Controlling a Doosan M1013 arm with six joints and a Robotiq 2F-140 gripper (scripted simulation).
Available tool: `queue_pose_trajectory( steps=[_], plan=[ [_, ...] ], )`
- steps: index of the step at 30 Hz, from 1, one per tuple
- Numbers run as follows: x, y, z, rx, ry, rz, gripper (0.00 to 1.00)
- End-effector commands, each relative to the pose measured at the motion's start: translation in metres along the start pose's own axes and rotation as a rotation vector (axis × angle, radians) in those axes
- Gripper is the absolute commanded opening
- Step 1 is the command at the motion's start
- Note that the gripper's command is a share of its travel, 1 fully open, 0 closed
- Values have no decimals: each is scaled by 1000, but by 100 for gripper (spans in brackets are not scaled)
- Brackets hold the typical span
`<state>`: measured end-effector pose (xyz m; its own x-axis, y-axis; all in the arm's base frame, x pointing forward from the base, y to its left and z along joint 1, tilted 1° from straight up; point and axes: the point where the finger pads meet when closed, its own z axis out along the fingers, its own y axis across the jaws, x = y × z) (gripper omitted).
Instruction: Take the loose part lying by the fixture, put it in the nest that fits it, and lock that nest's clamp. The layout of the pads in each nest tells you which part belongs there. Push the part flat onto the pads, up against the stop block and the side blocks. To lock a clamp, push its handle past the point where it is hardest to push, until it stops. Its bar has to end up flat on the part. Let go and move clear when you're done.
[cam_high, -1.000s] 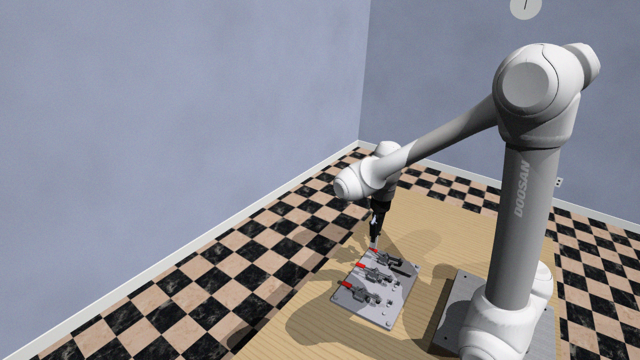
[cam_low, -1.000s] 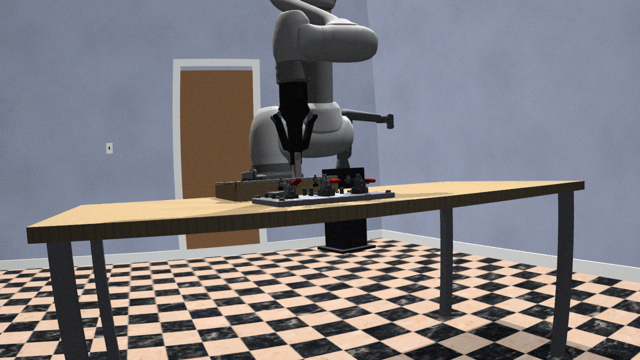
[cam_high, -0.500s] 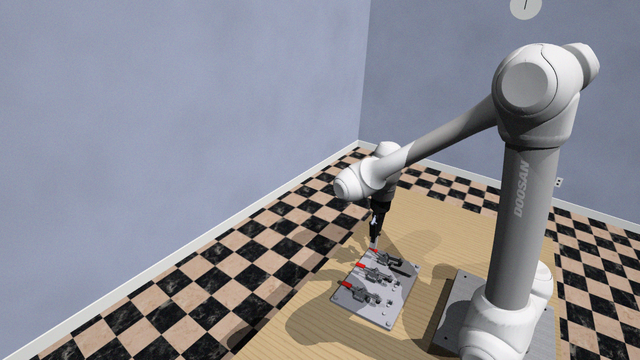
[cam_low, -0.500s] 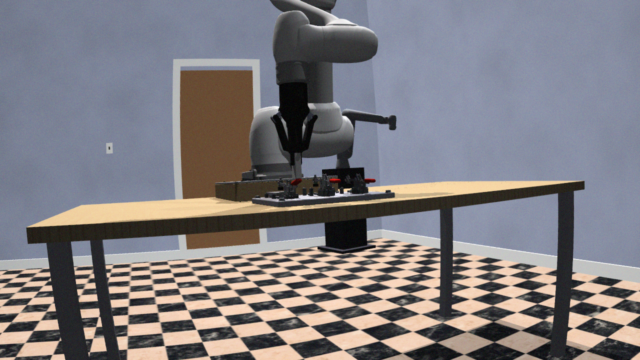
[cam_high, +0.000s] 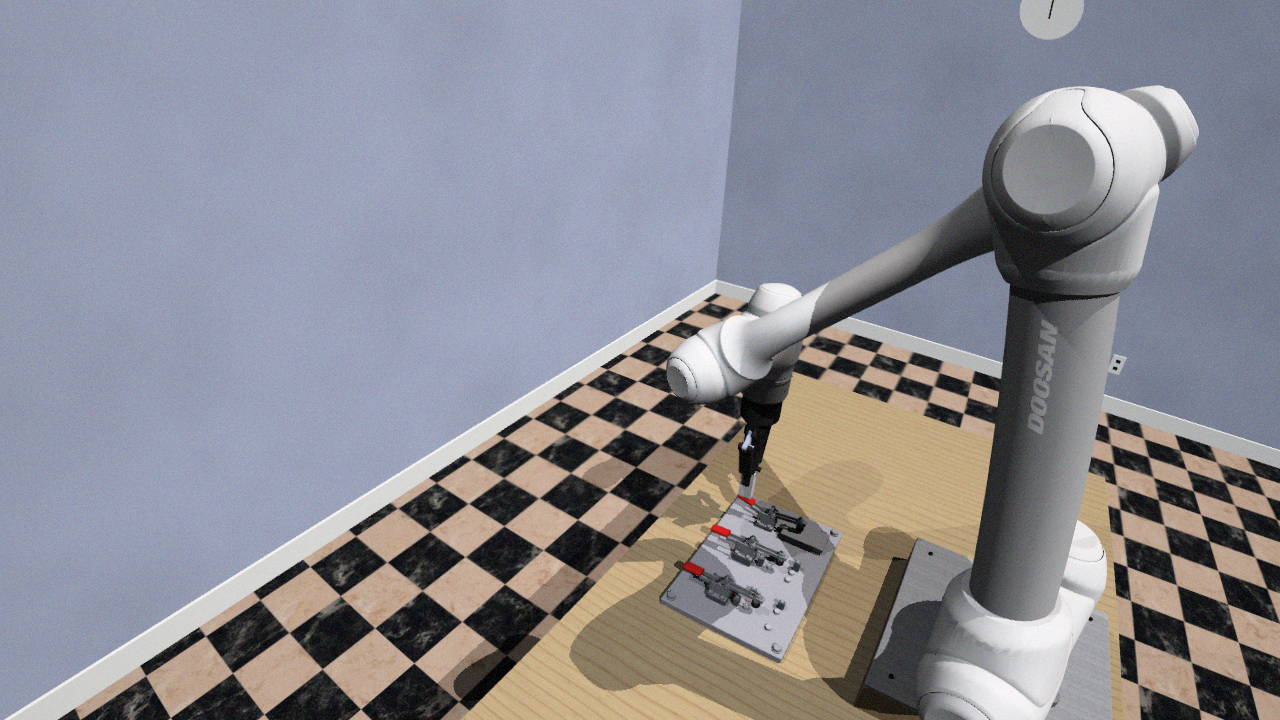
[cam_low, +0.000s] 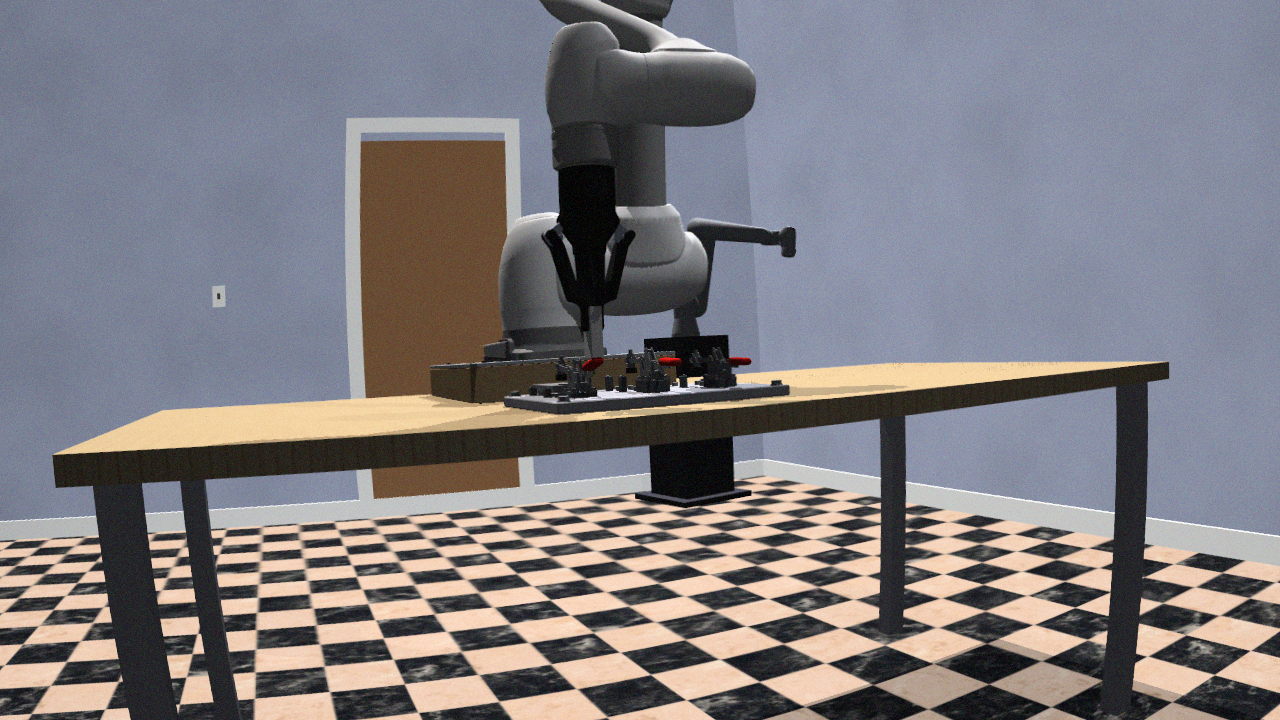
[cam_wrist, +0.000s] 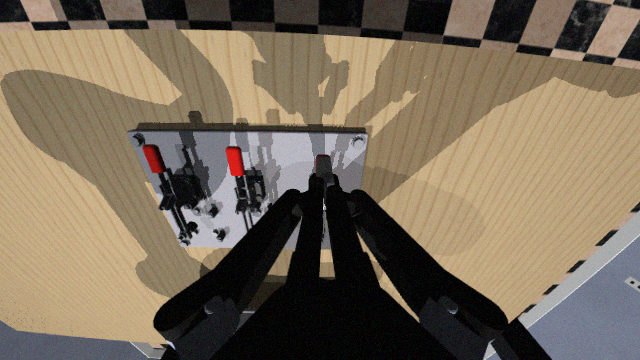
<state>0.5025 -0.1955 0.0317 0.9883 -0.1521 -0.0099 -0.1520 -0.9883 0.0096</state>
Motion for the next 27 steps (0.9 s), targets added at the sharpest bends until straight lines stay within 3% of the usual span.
queue_pose_trajectory(
  steps=[1, 27],
  plan=[
    [-1, -3, 4, 3, 0, 3, 10],
    [-1, -3, 7, 3, 0, 3, 10]
  ],
)
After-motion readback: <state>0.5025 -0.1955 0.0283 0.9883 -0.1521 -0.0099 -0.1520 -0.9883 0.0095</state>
